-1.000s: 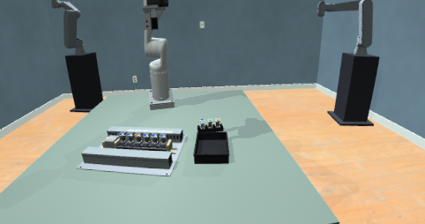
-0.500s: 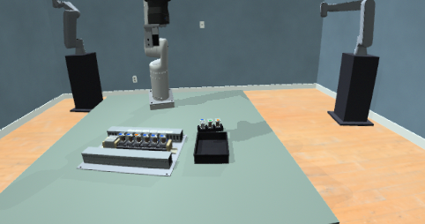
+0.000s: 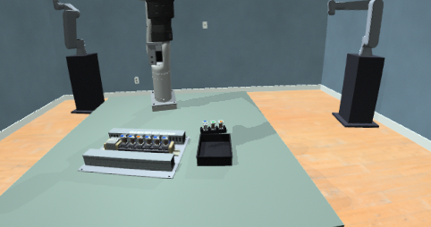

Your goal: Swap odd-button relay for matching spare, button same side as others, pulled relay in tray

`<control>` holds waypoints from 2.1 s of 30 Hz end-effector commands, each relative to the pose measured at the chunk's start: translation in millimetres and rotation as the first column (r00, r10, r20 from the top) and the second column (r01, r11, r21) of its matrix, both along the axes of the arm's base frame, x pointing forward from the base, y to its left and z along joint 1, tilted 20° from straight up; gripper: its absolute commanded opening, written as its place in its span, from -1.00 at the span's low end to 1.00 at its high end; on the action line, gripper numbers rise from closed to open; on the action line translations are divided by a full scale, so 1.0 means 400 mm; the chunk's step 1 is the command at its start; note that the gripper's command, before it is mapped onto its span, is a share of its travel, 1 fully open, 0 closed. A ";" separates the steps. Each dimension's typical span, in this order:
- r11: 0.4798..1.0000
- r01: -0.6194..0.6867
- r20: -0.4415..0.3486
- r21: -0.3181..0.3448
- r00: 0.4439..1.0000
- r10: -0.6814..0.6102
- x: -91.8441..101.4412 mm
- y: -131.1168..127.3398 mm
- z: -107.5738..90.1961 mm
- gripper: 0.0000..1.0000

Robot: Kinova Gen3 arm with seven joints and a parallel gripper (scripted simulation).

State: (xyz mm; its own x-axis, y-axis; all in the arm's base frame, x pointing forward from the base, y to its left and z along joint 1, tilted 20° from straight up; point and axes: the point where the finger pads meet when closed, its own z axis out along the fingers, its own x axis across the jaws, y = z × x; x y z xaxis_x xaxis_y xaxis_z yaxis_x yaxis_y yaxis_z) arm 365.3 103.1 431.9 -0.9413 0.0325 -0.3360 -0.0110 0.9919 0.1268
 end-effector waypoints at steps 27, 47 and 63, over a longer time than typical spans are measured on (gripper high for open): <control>1.000 0.000 -0.006 -0.002 1.000 0.000 0.063 0.023 -0.216 1.00; 1.000 0.000 -0.007 -0.002 1.000 0.000 0.081 0.029 -0.284 1.00; 1.000 -0.001 -0.012 -0.003 1.000 0.001 0.076 0.028 -0.275 1.00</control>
State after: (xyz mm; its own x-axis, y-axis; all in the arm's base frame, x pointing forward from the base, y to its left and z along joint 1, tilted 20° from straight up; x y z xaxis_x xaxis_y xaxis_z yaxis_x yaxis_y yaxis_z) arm 395.2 114.2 320.1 -0.9464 0.0304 -0.3215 -0.0100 0.9923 0.1231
